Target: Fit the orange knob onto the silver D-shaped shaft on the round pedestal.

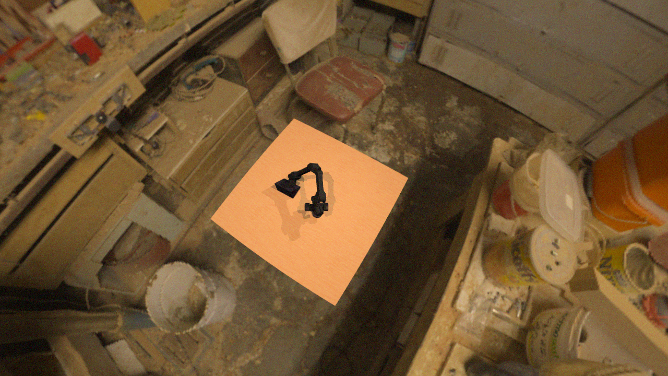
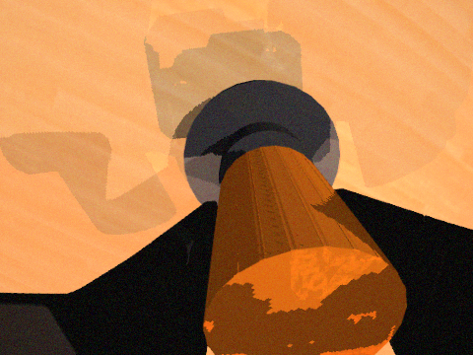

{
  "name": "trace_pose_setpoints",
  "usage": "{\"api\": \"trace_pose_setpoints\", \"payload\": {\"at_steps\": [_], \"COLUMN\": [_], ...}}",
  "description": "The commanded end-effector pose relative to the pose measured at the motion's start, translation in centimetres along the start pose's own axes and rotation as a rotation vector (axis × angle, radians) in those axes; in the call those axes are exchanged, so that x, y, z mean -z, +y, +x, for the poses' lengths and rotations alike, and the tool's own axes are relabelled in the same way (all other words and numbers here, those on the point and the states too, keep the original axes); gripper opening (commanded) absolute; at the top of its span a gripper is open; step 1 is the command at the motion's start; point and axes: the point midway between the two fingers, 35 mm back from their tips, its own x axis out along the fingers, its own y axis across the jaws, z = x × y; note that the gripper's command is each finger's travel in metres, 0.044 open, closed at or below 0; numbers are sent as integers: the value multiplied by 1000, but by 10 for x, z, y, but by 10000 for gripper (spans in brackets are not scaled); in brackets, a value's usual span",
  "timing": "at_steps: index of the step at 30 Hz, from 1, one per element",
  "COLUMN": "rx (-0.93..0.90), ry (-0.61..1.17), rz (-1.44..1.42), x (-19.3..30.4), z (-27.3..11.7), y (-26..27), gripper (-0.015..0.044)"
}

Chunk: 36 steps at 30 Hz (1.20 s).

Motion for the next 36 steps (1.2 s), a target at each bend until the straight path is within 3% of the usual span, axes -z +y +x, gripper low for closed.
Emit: {"api": "trace_pose_setpoints", "payload": {"at_steps": [1, 12, 36], "rx": [0, 1, 3], "ry": [2, 3, 2], "rz": [-4, 125, 1709], "x": [0, 1, -1], "z": [0, -5, -2], "y": [-1, -2, 0], "gripper": [0, 0, 0]}}
